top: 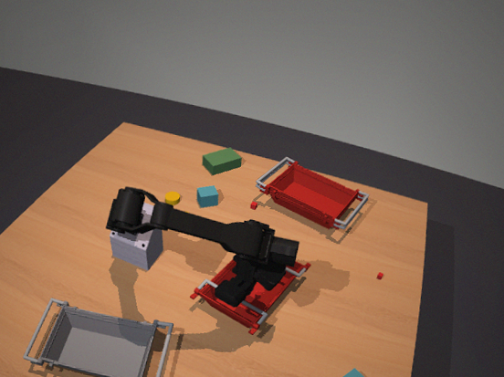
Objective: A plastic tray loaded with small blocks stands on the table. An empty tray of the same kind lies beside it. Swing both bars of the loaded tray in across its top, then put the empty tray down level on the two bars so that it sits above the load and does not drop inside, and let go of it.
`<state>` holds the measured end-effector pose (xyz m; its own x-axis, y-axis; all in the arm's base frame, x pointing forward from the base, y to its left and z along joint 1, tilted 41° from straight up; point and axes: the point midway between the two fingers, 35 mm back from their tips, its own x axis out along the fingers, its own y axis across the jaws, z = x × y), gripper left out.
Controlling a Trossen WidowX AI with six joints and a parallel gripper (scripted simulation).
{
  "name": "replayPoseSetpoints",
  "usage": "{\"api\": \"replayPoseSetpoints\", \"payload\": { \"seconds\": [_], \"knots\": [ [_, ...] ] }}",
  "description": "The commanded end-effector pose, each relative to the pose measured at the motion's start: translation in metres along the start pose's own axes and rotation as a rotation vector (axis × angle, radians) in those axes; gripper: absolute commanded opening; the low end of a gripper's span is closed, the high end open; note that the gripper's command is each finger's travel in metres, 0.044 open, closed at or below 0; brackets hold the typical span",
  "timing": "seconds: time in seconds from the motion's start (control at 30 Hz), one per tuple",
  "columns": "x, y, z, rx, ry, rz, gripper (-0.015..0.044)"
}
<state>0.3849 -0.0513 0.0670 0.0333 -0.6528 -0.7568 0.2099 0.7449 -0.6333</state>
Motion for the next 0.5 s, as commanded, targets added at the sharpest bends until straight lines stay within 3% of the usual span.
{"api": "replayPoseSetpoints", "payload": {
  "seconds": [0.0,0.4,0.47],
  "knots": [
    [0.0009,0.0008,-0.0001,-0.004,0.001,0.0,0.0089],
    [0.0009,0.0008,-0.0001,-0.004,0.001,0.0,0.0089],
    [0.0009,0.0008,-0.0001,-0.004,0.001,0.0,0.0037]
  ]
}}
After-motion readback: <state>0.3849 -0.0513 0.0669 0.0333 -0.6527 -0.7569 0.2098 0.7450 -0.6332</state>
